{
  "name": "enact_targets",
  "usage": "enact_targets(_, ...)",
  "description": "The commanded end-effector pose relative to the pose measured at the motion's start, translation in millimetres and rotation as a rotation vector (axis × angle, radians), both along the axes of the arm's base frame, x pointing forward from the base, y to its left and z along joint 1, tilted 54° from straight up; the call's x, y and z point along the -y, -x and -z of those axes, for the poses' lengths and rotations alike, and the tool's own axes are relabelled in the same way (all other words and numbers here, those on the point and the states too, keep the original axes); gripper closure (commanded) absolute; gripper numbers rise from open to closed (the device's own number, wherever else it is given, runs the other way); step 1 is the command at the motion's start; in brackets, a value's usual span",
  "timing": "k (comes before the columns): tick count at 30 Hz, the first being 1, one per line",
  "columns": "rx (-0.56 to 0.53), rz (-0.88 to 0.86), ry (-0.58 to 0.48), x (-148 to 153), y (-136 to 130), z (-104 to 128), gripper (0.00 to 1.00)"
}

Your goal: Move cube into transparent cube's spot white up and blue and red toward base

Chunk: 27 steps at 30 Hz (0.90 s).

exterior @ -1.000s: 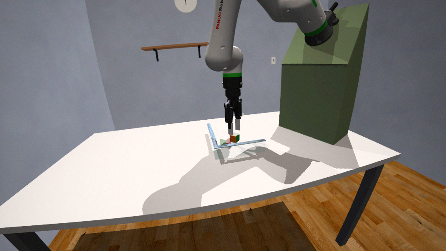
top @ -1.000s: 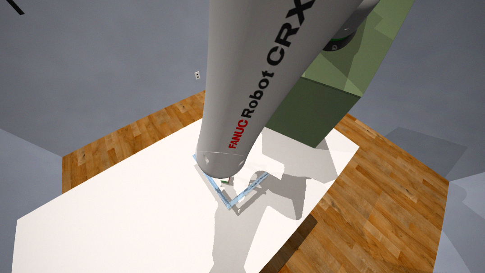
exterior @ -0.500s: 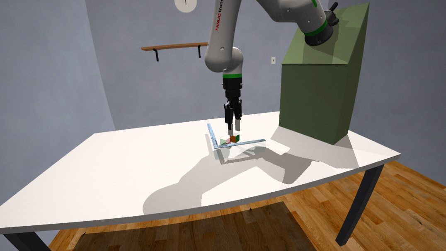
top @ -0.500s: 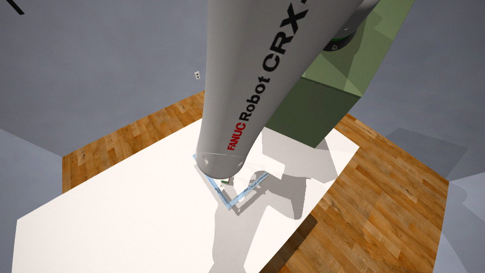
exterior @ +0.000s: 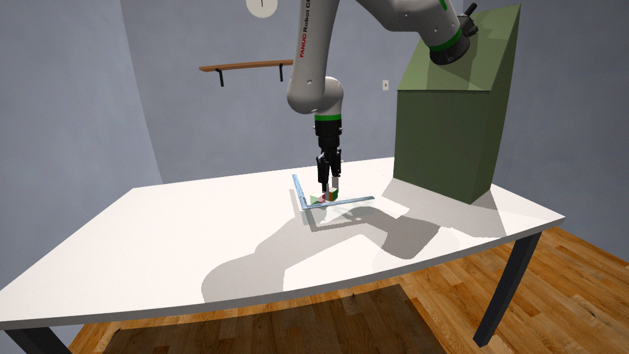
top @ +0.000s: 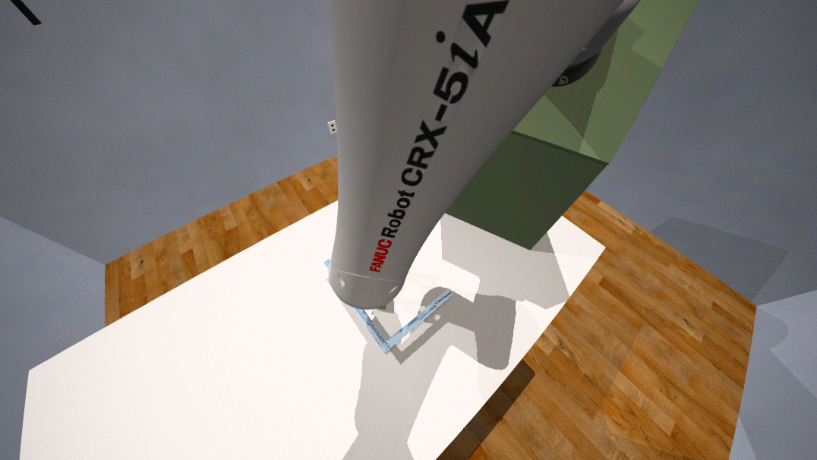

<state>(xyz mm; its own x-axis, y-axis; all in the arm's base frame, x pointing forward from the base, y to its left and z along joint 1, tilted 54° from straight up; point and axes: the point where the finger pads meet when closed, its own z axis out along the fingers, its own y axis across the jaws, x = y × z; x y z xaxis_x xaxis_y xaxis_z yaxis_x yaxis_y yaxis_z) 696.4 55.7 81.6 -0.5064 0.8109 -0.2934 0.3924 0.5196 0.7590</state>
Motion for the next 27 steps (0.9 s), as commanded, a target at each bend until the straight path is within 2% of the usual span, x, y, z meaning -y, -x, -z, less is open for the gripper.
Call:
enact_targets(1, 0.000, 0.000, 0.000, -0.9, -2.9, 2.2, 0.59)
enact_targets(20, 0.000, 0.000, 0.000, -1.5, -4.5, 3.4, 0.59)
enact_targets(21, 0.000, 0.000, 0.000, -1.5, -4.5, 3.4, 1.00)
enact_targets(27, 0.000, 0.000, 0.000, -1.5, -4.5, 3.4, 1.00)
